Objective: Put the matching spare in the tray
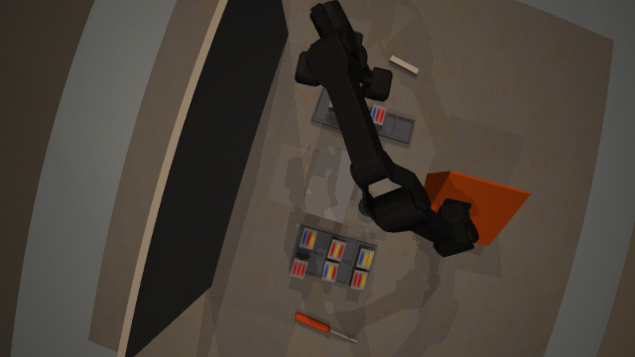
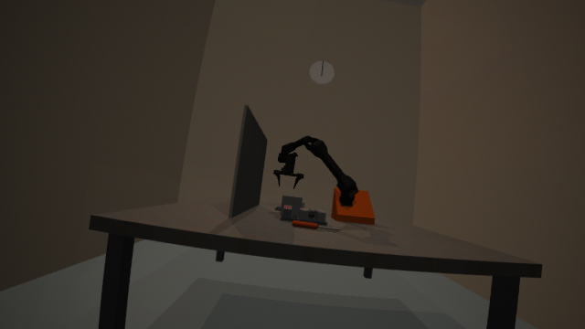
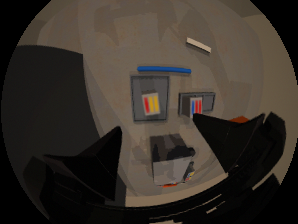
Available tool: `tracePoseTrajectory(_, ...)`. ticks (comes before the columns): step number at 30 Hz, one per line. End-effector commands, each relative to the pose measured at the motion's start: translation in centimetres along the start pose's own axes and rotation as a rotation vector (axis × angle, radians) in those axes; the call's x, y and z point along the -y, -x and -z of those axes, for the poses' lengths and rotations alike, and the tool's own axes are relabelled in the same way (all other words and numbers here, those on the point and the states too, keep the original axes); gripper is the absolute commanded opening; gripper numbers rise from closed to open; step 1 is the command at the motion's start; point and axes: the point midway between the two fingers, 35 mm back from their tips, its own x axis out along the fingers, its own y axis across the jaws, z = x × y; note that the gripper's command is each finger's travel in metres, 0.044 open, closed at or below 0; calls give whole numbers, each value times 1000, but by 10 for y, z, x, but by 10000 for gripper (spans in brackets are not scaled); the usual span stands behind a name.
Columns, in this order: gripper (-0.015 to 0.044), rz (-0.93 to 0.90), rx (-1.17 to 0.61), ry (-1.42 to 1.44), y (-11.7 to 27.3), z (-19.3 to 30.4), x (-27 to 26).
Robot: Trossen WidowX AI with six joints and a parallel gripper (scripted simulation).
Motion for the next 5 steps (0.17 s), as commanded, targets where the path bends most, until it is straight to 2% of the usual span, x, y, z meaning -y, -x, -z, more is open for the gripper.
tracePoseTrajectory(1,440,2,-4,-5,-2,0,1)
tracePoseTrajectory(5,440,2,-4,-5,-2,0,1)
